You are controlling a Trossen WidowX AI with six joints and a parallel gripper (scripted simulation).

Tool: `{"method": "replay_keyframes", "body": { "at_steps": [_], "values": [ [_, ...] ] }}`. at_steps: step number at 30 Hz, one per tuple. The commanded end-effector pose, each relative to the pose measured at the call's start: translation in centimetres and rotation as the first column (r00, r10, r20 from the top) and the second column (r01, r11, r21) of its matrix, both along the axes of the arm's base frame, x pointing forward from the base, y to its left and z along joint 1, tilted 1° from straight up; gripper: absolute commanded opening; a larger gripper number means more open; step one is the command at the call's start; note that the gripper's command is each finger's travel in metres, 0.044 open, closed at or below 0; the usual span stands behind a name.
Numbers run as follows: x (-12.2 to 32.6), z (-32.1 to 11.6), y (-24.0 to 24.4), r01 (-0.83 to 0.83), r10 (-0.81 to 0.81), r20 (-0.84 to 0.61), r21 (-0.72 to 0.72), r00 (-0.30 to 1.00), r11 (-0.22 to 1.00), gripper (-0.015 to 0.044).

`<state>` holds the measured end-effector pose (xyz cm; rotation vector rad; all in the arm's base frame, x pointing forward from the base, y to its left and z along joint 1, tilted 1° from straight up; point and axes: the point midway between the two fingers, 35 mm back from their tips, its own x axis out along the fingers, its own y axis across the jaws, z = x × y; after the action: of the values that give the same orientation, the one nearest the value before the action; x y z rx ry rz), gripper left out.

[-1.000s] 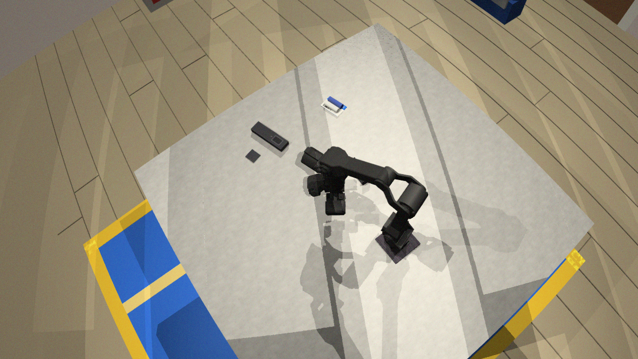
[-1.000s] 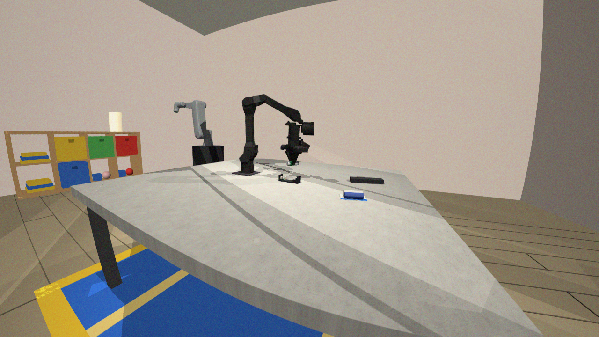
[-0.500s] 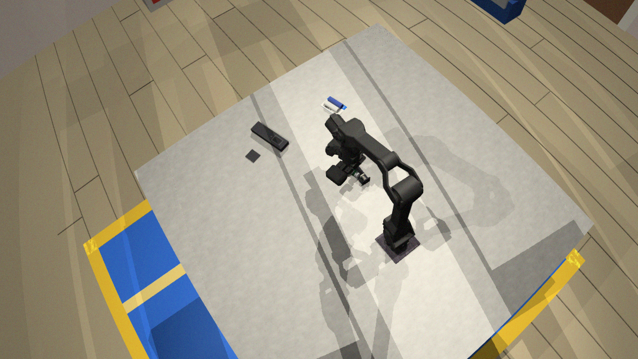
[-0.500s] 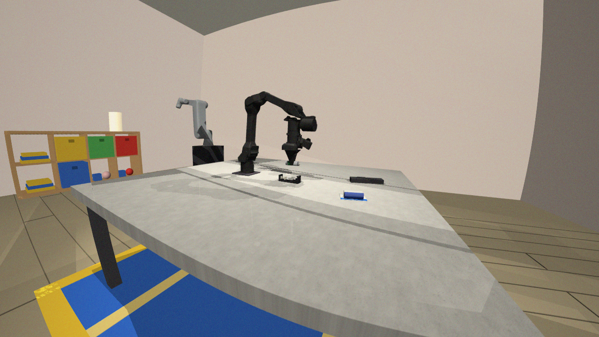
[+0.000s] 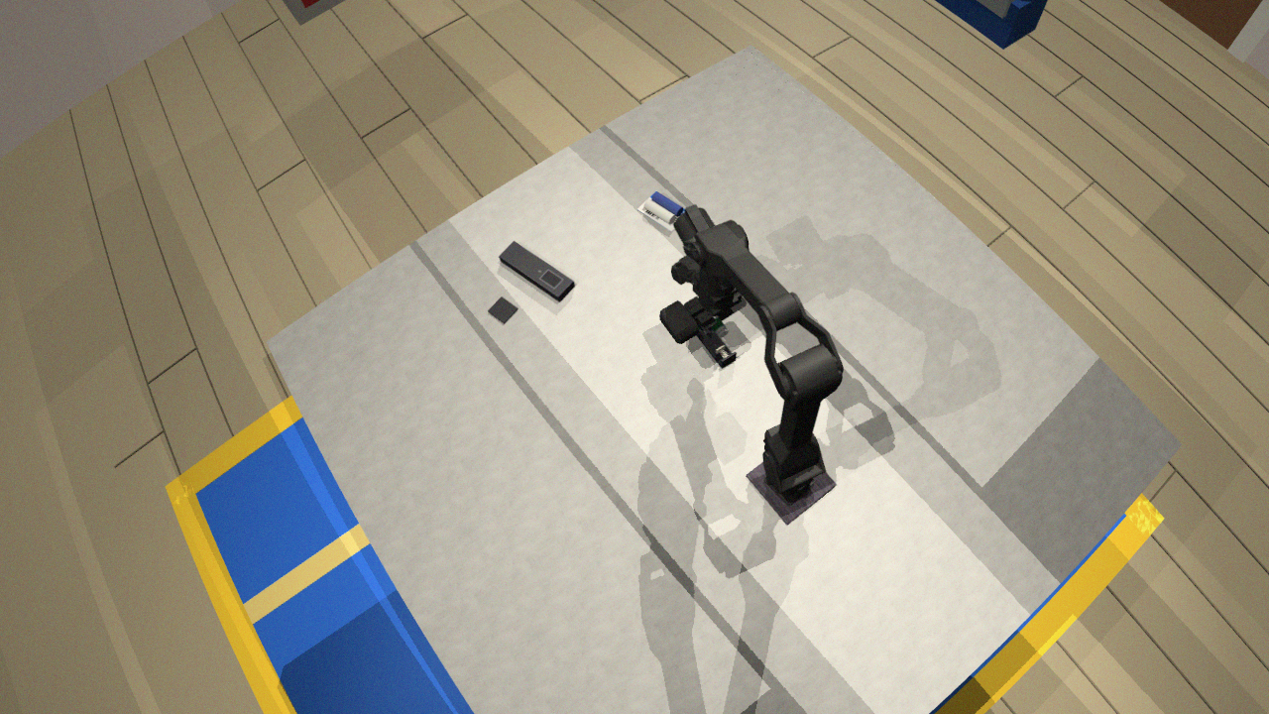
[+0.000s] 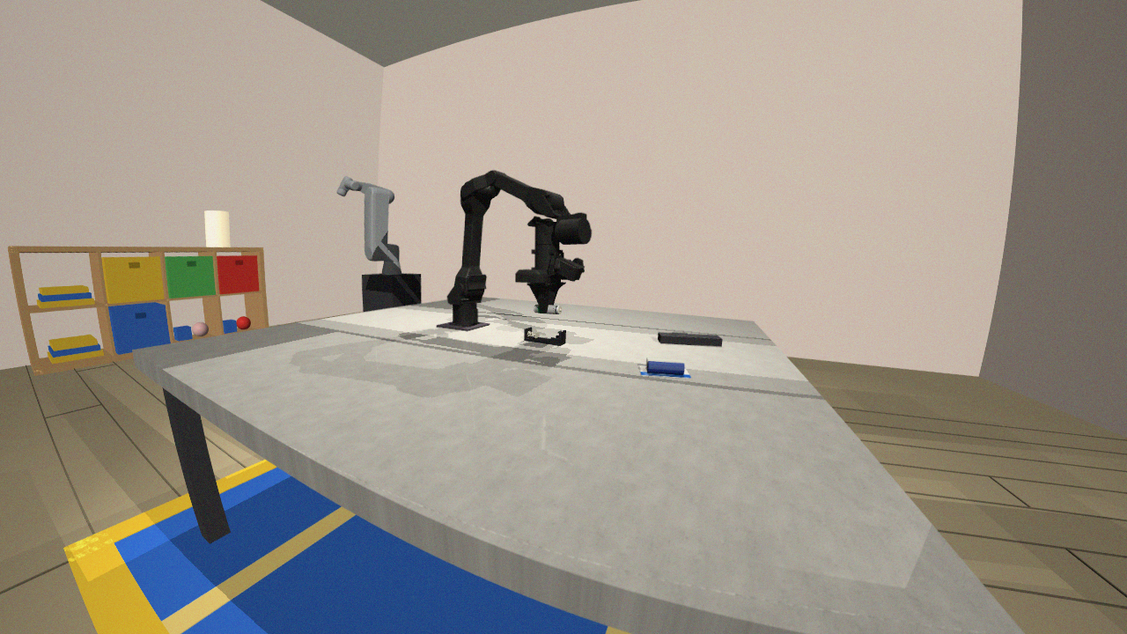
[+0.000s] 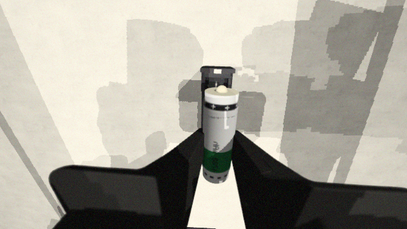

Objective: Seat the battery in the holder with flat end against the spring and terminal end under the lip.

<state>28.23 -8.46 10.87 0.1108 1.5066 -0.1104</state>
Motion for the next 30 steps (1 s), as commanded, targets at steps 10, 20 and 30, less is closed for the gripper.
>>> {"method": "replay_keyframes", "body": {
  "at_steps": [10, 20, 30],
  "values": [
    [0.4, -2.2, 0.1, 0.005, -0.003, 0.138, -0.016, 0.990, 1.000, 0.0065],
    [0.5, -3.4, 0.1, 0.004, 0.003, 0.220, -0.032, 0.975, 0.999, 0.0065],
    [0.4, -3.8, 0.1, 0.007, 0.004, 0.269, -0.038, 0.963, 0.999, 0.0065]
  ]
}}
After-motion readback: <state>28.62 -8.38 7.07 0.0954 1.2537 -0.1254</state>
